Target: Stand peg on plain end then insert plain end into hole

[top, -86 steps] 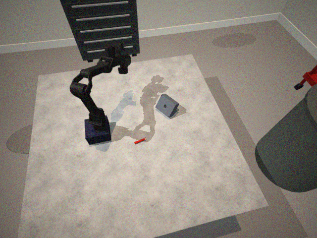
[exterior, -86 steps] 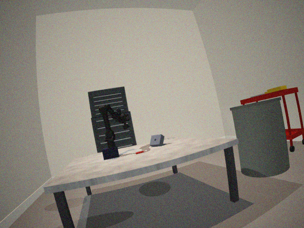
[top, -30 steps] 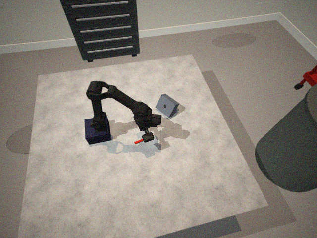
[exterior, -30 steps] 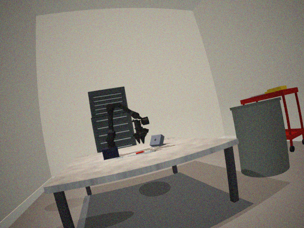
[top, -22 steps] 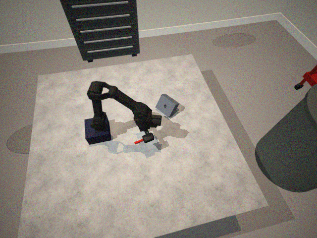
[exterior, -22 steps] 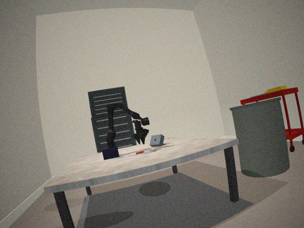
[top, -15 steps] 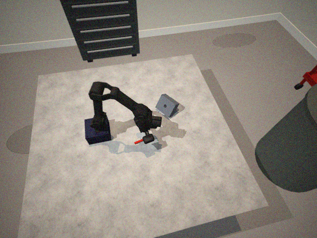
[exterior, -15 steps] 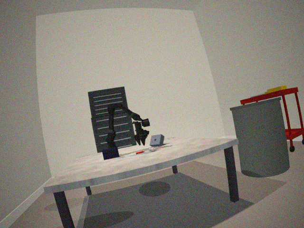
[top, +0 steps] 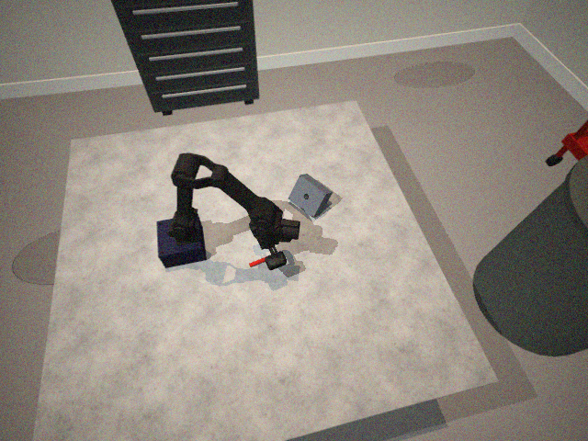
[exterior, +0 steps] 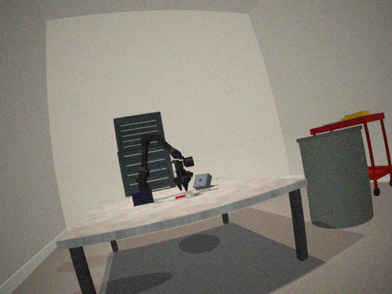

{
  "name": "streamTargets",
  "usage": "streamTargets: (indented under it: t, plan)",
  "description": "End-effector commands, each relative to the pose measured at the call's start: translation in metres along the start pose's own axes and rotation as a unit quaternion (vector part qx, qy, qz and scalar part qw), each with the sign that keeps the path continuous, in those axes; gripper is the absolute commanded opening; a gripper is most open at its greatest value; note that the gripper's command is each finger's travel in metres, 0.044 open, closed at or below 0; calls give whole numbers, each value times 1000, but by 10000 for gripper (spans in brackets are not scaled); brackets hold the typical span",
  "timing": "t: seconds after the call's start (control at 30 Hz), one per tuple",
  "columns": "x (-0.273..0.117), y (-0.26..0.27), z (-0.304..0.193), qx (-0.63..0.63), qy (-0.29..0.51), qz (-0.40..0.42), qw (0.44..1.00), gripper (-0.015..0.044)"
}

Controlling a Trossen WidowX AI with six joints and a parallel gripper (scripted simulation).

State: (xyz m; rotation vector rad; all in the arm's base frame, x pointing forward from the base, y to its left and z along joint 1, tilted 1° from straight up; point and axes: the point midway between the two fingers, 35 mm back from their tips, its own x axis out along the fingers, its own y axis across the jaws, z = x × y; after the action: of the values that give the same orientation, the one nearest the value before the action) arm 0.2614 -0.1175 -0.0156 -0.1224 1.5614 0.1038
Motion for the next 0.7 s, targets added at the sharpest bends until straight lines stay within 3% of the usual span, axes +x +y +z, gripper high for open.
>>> streamTargets:
  t: [0.0, 0.63, 0.67]
  plan:
    - [6, 1, 0, -3, -1, 2, 1000, 440]
    - [34, 2, -2, -4, -1, 3, 1000, 440]
    - [34, 2, -2, -4, -1, 3, 1000, 414]
